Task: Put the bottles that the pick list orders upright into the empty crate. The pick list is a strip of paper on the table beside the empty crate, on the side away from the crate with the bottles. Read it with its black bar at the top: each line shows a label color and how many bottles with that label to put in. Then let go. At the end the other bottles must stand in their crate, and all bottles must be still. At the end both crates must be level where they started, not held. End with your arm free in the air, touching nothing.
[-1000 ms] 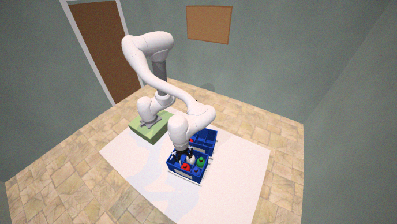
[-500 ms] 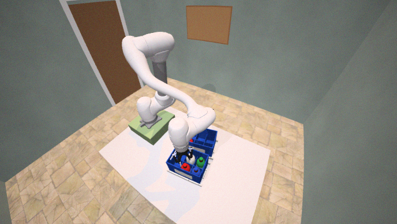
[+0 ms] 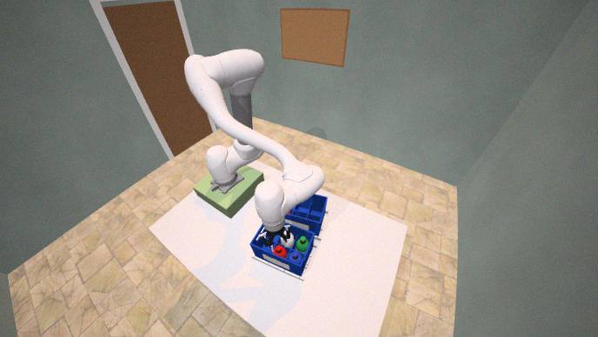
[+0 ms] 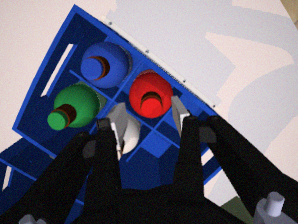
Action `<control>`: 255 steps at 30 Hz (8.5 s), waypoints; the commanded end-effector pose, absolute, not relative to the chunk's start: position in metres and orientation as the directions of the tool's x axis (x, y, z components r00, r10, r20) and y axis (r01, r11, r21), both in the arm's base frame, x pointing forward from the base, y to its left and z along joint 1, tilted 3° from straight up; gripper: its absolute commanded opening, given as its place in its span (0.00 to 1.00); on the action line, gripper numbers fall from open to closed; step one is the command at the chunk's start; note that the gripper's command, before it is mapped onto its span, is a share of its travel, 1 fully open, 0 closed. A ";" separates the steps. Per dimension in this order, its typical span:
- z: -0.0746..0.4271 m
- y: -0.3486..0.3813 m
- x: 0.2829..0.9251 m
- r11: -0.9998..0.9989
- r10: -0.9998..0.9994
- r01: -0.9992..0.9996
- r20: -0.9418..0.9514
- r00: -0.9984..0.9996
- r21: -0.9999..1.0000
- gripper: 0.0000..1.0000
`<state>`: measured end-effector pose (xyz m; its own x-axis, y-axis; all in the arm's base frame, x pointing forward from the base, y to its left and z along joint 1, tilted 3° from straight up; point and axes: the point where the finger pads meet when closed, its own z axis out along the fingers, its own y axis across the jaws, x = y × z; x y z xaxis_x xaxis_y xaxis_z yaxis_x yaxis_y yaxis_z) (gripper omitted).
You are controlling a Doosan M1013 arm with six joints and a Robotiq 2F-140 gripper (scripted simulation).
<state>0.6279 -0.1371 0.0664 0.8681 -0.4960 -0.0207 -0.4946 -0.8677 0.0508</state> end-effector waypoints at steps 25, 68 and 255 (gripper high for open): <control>0.039 -0.138 0.627 -0.868 -0.496 -0.495 -0.021 0.868 0.051 0.38; 0.041 -0.138 0.627 -0.868 -0.496 -0.495 -0.021 0.868 0.051 0.00; 0.218 -0.049 0.613 -0.868 -0.496 -0.495 -0.021 0.868 0.051 0.00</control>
<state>0.6134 -0.0491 0.2179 0.8680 -0.4962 -0.0207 -0.4947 -0.8676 0.0507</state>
